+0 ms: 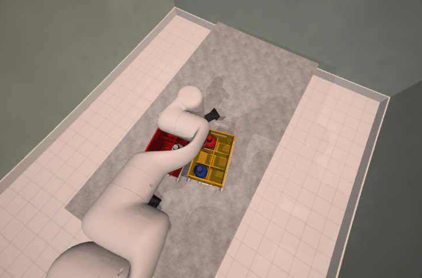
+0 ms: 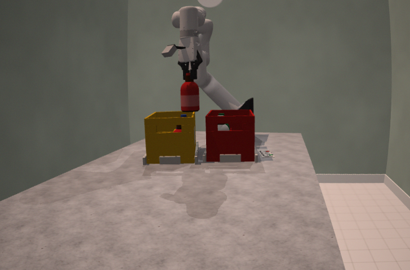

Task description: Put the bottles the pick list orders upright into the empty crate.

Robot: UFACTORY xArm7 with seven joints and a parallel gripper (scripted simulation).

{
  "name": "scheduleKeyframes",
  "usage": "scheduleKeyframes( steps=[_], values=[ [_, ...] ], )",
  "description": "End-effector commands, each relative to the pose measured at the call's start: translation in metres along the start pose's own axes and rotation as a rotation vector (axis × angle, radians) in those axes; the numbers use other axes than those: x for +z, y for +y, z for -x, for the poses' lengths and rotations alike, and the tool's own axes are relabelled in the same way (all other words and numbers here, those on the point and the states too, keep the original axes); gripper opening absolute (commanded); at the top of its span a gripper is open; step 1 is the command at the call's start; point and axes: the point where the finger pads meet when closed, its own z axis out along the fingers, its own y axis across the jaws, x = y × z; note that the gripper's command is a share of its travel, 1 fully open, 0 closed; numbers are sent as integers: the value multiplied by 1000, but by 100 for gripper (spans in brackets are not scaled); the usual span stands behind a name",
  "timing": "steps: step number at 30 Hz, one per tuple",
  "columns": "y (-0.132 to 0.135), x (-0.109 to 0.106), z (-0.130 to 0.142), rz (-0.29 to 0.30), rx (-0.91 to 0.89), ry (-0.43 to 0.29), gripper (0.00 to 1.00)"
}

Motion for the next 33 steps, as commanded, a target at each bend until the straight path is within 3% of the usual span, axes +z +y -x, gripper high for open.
scheduleKeyframes(
  steps=[1, 33],
  values=[
    [-9, -2, 3, -3, -1, 4, 0],
    [-59, -2, 29, -4, -1, 4, 0]
  ],
)
